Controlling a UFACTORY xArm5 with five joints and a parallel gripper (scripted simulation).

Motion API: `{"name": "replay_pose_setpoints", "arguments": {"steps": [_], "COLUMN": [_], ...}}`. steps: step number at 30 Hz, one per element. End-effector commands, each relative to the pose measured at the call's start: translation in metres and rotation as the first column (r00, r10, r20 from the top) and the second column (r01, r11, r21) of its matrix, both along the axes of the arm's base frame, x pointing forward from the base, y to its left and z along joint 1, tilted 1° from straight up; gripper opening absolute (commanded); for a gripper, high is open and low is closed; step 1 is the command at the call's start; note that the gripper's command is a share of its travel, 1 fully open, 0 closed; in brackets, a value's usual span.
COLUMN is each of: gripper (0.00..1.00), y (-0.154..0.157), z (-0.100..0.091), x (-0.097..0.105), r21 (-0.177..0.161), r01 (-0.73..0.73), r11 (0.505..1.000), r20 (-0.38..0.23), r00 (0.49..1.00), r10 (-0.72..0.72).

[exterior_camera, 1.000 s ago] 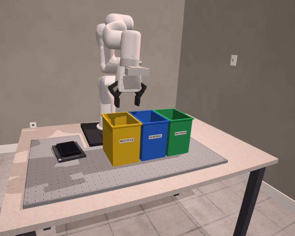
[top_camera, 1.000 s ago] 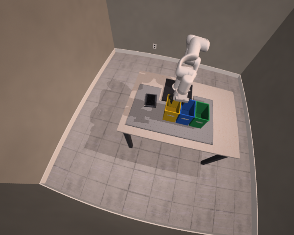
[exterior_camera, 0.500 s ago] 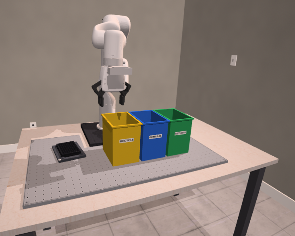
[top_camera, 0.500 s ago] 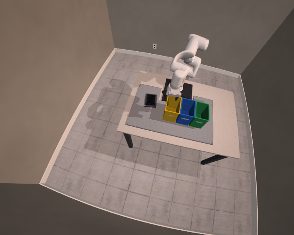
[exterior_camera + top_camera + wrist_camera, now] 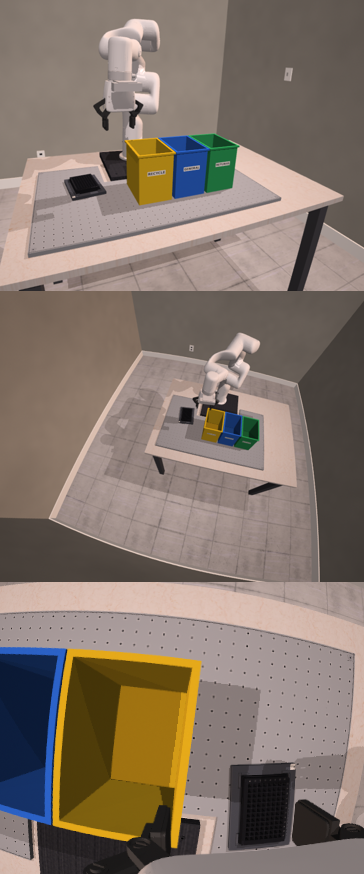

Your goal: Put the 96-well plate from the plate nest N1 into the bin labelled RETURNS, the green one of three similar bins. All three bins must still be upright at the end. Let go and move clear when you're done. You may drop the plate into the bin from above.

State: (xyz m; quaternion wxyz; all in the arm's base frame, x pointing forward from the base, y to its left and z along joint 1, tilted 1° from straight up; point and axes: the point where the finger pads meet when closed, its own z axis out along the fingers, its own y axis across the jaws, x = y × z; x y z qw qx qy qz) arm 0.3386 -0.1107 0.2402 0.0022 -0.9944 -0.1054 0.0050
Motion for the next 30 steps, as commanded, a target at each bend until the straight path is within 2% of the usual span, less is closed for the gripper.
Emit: {"name": "replay_pose_setpoints", "arguments": {"steps": [1, 30], "gripper": [1.0, 1.0], "y": [-0.022, -0.129], "z": [0.001, -0.004], "x": [-0.009, -0.063], "r21": [0.0, 0.006], "r01": [-0.001, -0.001], "r11": [1.0, 1.0], "r20": [0.003, -0.001], "r00": [1.0, 1.0], "r10": [0.001, 0.001]}}
